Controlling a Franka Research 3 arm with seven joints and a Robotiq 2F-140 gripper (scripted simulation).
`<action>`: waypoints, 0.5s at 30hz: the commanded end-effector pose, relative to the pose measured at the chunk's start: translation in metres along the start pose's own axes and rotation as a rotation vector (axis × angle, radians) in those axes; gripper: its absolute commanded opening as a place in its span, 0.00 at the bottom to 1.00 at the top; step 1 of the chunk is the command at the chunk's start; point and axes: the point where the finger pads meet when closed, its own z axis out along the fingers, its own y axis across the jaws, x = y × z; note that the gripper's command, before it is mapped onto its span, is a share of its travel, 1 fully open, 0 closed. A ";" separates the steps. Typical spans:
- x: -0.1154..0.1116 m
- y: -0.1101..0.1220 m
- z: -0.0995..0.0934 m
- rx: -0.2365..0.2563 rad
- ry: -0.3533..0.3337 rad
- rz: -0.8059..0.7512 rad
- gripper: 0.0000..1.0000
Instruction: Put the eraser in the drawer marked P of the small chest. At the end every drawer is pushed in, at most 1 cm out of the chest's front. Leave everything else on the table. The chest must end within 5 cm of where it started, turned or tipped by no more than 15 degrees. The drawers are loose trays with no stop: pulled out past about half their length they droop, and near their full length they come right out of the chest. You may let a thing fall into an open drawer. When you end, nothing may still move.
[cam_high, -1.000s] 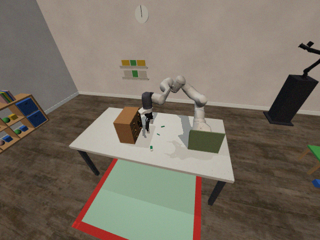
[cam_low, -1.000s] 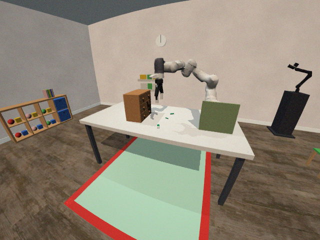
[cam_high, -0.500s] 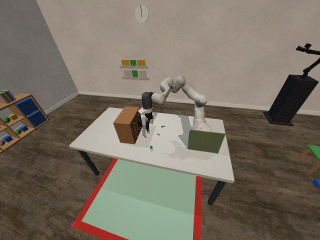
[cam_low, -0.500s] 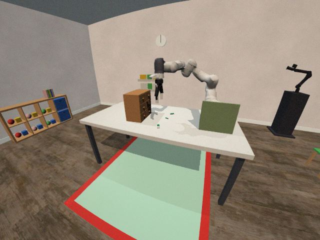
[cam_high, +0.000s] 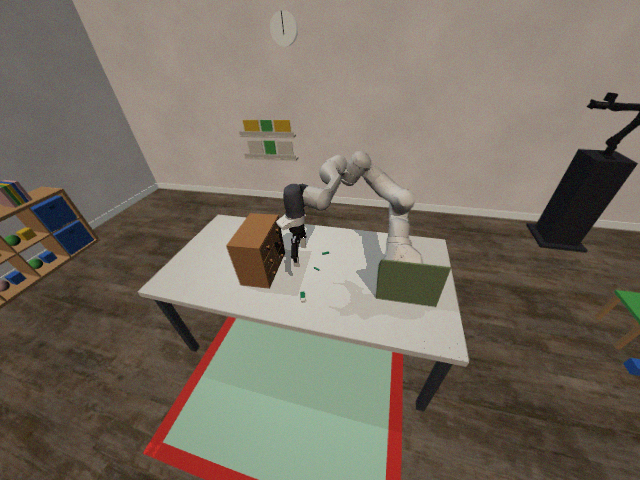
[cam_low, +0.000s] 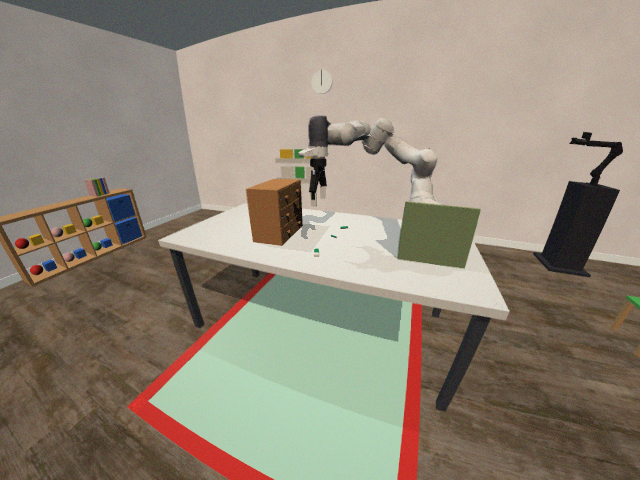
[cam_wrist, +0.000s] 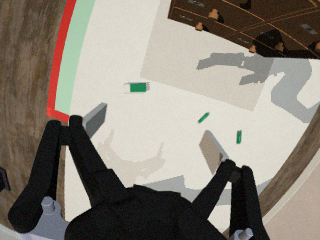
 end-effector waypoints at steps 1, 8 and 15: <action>0.000 0.000 0.000 0.000 0.000 0.000 1.00; 0.000 0.000 0.000 0.000 0.000 0.000 1.00; 0.000 0.018 -0.007 0.000 0.000 -0.001 1.00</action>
